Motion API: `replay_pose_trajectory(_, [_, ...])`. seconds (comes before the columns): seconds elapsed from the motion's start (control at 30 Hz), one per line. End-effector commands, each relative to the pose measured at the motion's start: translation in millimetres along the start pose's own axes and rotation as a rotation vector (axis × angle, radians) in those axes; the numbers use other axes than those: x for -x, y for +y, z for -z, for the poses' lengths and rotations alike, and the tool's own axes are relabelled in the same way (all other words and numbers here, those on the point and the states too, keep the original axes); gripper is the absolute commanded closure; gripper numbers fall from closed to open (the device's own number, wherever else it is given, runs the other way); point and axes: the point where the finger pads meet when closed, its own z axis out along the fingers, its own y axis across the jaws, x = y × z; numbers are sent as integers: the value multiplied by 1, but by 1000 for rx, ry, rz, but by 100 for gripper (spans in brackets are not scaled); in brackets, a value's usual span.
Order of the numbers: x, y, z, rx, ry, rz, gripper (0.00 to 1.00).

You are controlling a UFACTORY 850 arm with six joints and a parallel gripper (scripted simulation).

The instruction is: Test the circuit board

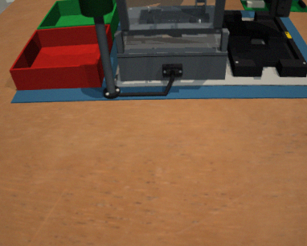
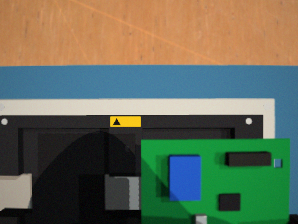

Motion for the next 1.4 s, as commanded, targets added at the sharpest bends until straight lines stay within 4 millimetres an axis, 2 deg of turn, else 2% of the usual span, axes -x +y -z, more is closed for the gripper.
replay_pose_trajectory(0.0, [0,1,1,2,1,4,21])
replay_pose_trajectory(0.37, [0,1,1,2,1,45,21])
replay_pose_trajectory(0.83, [0,1,1,2,1,208,21])
replay_pose_trajectory(1.37, [0,1,1,2,0,608,21])
